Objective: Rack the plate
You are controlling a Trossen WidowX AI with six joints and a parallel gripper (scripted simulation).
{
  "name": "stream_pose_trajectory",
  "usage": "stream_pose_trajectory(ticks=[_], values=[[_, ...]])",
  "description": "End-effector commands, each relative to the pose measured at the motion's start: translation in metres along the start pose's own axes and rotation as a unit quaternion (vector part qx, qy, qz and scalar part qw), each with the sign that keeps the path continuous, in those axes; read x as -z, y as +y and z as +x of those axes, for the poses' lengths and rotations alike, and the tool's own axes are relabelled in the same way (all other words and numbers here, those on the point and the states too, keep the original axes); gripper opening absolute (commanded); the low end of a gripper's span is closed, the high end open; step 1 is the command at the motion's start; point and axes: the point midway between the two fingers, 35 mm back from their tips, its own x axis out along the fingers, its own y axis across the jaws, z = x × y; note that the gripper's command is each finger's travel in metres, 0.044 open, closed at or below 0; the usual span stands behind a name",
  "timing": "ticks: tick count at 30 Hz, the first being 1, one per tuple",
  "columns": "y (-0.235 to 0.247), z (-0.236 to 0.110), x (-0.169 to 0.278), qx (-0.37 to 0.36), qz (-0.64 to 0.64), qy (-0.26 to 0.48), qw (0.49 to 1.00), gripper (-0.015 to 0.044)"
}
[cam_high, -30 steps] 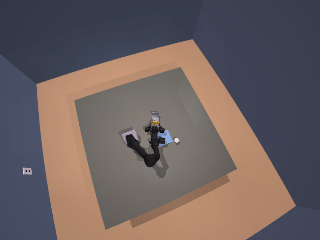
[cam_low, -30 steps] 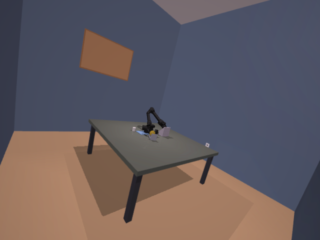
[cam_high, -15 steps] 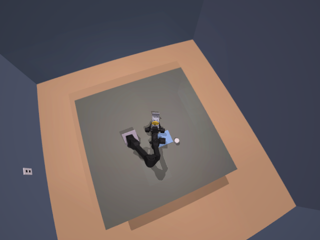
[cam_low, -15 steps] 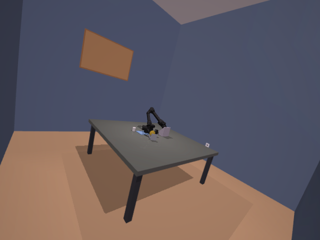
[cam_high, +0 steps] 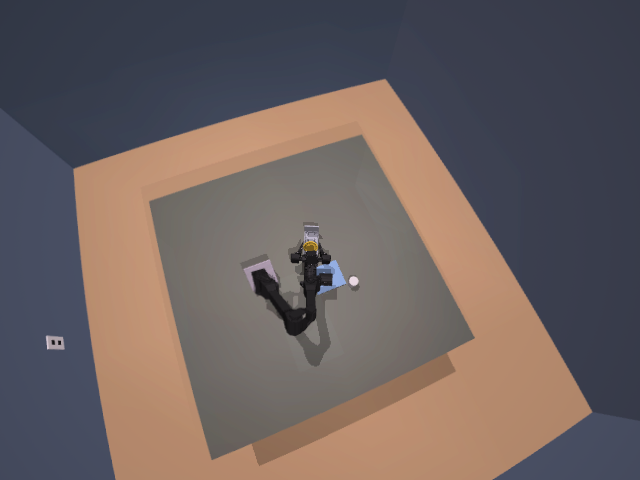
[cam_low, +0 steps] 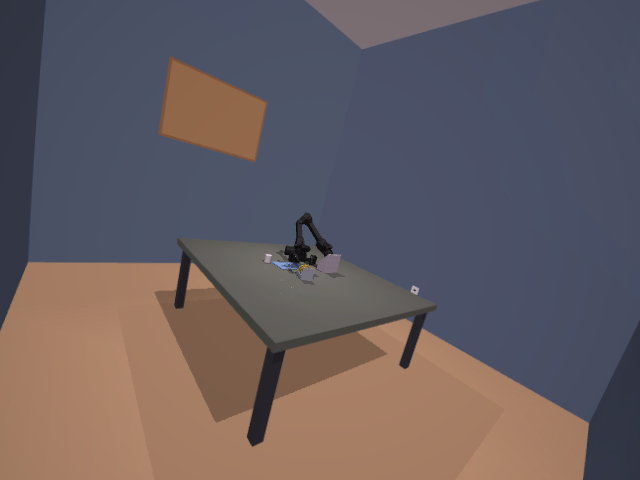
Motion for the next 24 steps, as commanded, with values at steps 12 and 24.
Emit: stream_pose_trajectory(ticks=[12, 24], values=[[-0.002, -0.006, -0.091, -0.006, 0.024, 0.013, 1.0, 0.04], [0.015, -0.002, -0.091, -0.049, 0.171, 0.143, 0.974, 0.04]])
